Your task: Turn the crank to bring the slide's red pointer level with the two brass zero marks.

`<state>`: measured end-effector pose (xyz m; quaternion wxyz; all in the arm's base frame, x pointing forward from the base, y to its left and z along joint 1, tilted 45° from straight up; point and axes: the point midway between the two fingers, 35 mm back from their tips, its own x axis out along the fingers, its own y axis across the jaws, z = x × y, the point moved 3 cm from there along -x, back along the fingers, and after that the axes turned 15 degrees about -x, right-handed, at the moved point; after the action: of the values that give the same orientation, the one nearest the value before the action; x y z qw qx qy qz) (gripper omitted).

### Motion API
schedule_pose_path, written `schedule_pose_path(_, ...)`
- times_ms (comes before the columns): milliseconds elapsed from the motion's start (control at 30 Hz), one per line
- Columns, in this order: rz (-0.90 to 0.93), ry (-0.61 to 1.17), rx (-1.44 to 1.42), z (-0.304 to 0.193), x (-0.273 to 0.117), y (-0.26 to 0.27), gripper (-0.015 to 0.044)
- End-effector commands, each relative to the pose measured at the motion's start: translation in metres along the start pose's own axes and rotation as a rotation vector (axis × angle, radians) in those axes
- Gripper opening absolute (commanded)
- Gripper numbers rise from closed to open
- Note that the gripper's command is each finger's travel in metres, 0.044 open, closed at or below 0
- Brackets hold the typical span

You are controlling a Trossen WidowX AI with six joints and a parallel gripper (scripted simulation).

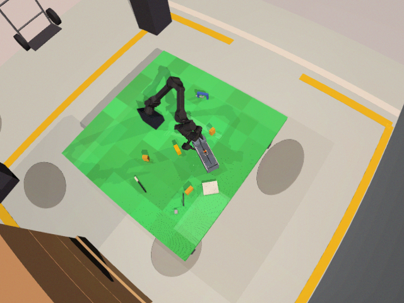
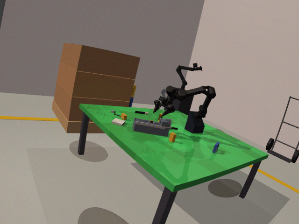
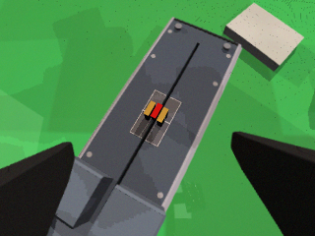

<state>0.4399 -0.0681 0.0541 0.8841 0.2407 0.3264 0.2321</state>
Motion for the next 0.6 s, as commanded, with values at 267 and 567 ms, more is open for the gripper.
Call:
schedule_pose_path(267, -0.007, -0.001, 0.0, 0.034, -0.042, -0.002, 0.044)
schedule_pose_path(567, -0.135, 0.041, 0.129, 0.031, -0.048, 0.047, 0.044)
